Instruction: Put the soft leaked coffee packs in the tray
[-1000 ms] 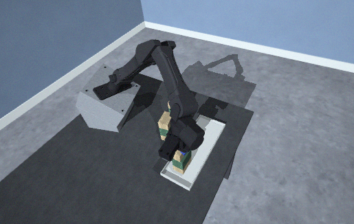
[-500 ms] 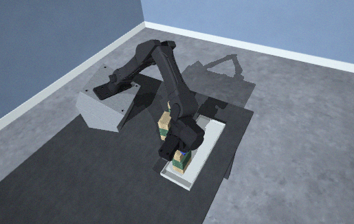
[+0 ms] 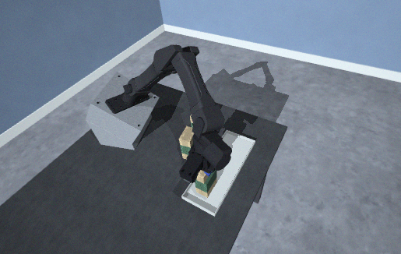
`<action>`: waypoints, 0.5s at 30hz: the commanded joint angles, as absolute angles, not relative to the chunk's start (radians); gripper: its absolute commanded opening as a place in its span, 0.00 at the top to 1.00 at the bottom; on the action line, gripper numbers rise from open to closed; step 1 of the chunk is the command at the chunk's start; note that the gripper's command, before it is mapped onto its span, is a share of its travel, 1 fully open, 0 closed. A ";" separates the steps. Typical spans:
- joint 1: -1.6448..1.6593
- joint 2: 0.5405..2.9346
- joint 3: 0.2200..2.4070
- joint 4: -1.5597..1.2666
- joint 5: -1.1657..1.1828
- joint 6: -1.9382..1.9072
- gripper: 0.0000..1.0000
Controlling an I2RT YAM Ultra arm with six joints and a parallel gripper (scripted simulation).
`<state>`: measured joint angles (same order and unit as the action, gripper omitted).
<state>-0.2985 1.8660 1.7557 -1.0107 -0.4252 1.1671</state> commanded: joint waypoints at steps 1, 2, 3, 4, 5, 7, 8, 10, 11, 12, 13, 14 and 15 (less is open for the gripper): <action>-0.317 1.848 1.797 -1.032 -0.415 1.176 0.74; -0.317 1.849 1.797 -1.031 -0.415 1.176 0.74; -0.316 1.852 1.797 -1.030 -0.415 1.177 0.74; -0.316 1.856 1.796 -1.028 -0.415 1.177 0.74; -0.315 1.862 1.795 -1.026 -0.414 1.178 0.74; -0.307 1.872 1.792 -1.001 -0.414 1.180 0.74; -0.301 1.874 1.789 -0.990 -0.413 1.181 0.74; -0.292 1.868 1.784 -0.979 -0.412 1.185 0.74; -0.291 1.868 1.768 -0.974 -0.411 1.187 0.74; -0.291 1.868 1.768 -0.974 -0.411 1.187 0.74; -0.291 1.868 1.768 -0.974 -0.411 1.187 0.74; -0.304 1.856 1.740 -0.968 -0.409 1.189 0.74; -0.301 1.874 1.733 -0.960 -0.408 1.191 0.74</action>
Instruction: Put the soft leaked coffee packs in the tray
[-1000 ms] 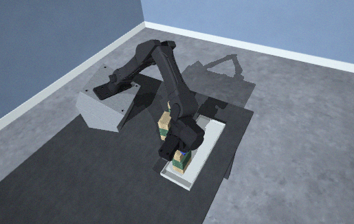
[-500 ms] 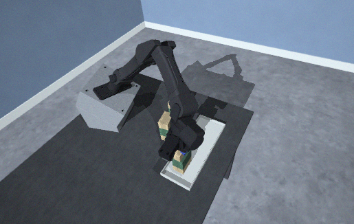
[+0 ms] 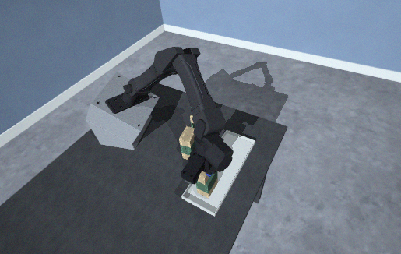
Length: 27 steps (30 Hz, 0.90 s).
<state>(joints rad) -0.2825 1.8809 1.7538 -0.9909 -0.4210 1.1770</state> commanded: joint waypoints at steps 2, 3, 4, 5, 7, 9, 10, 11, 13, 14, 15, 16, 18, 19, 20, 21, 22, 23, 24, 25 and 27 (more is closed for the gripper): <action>-0.288 1.895 1.723 -0.945 -0.406 1.195 0.74; -0.277 1.898 1.719 -0.937 -0.405 1.198 0.74; -0.272 1.901 1.715 -0.929 -0.404 1.200 0.74; -0.271 1.905 1.712 -0.921 -0.403 1.202 0.74; -0.278 1.892 1.708 -0.907 -0.401 1.207 0.74; -0.279 1.884 1.727 -0.894 -0.399 1.211 0.74; -0.274 1.892 1.718 -0.889 -0.399 1.213 0.74; -0.268 1.904 1.703 -0.885 -0.398 1.214 0.74; -0.261 1.925 1.693 -0.877 -0.396 1.216 0.74; -0.261 1.925 1.693 -0.877 -0.396 1.216 0.74; -0.261 1.925 1.693 -0.877 -0.396 1.216 0.74; -0.274 1.892 1.695 -0.874 -0.396 1.217 0.74; -0.273 1.891 1.721 -0.870 -0.395 1.219 0.74; -0.273 1.891 1.723 -0.869 -0.395 1.219 0.74; -0.273 1.892 1.722 -0.869 -0.395 1.219 0.74; -0.273 1.892 1.722 -0.869 -0.395 1.219 0.74; -0.273 1.892 1.722 -0.868 -0.395 1.219 0.74; -0.273 1.893 1.722 -0.869 -0.395 1.219 0.74; -0.273 1.893 1.722 -0.873 -0.395 1.219 0.74; -0.273 1.893 1.722 -0.873 -0.395 1.219 0.74; -0.273 1.893 1.722 -0.875 -0.395 1.219 0.74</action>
